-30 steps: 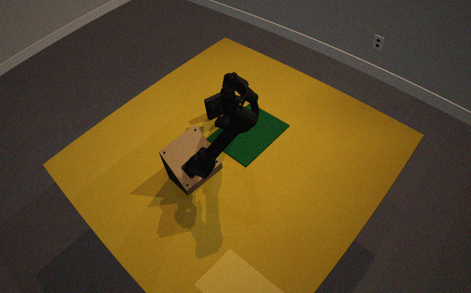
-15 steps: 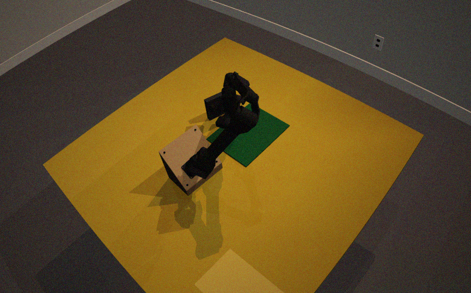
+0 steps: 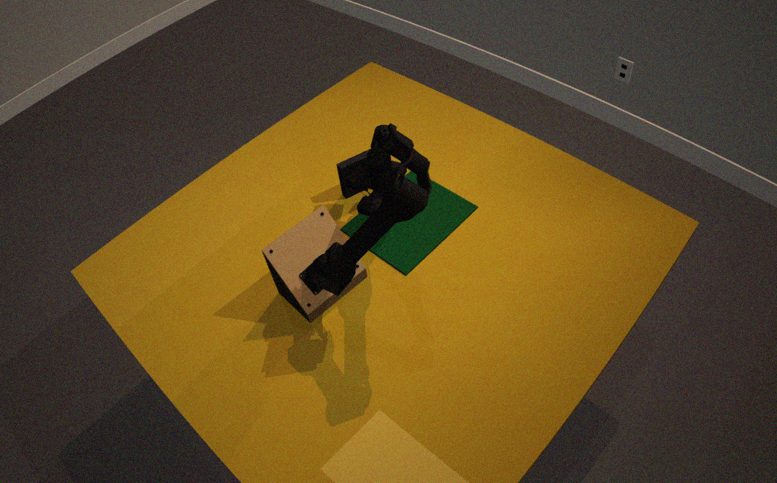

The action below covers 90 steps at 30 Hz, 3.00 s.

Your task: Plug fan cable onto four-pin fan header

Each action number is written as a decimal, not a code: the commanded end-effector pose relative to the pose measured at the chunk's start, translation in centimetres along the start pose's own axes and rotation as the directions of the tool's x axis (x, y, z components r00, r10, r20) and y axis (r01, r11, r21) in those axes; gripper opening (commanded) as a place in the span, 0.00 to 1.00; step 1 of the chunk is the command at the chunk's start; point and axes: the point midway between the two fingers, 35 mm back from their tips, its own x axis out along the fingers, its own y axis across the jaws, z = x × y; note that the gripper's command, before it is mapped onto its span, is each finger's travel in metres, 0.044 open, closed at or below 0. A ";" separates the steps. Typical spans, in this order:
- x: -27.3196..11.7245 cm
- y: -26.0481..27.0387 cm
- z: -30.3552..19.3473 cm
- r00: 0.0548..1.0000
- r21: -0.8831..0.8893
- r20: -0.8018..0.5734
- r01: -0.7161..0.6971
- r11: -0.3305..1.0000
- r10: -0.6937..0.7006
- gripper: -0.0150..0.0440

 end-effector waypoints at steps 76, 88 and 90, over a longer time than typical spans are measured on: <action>1.4 0.0 -0.1 1.000 -0.002 -0.006 -0.003 1.000 0.003 0.25; 1.8 0.0 -0.1 1.000 -0.002 -0.007 -0.003 1.000 0.003 0.25; 1.9 0.0 -0.1 1.000 -0.002 -0.007 -0.003 1.000 0.003 0.25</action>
